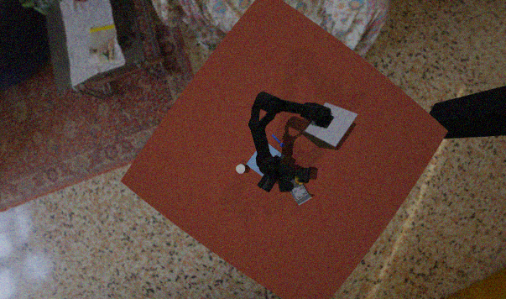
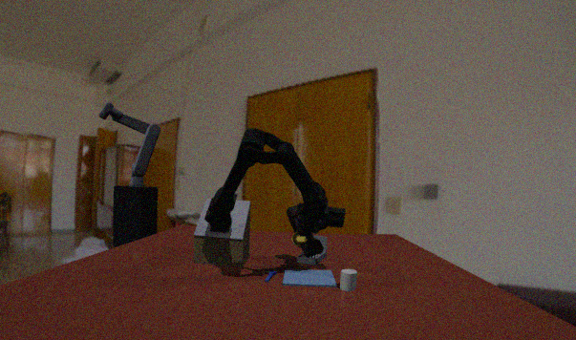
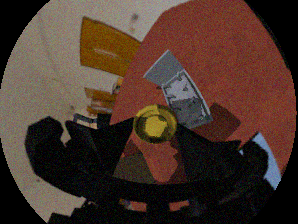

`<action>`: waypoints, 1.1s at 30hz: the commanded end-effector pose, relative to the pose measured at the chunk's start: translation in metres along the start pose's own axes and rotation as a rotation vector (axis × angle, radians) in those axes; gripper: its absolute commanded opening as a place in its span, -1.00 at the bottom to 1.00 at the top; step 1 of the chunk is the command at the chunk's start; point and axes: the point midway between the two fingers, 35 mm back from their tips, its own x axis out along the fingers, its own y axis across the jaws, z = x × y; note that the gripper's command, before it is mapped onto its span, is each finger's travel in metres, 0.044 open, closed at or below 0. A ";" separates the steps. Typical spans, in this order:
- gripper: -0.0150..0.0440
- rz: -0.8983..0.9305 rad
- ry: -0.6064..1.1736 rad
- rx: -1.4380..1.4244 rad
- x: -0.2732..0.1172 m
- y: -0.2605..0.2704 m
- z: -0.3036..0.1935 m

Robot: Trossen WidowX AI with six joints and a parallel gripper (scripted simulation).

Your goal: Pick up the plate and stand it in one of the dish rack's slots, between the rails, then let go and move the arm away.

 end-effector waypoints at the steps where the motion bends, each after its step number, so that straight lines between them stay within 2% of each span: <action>1: -0.49 0.038 -0.059 -0.077 0.001 -0.002 0.000; 17: -0.49 0.106 -0.336 -0.415 0.003 -0.018 -0.002; 33: -0.49 0.001 -0.642 -0.759 -0.005 -0.034 -0.009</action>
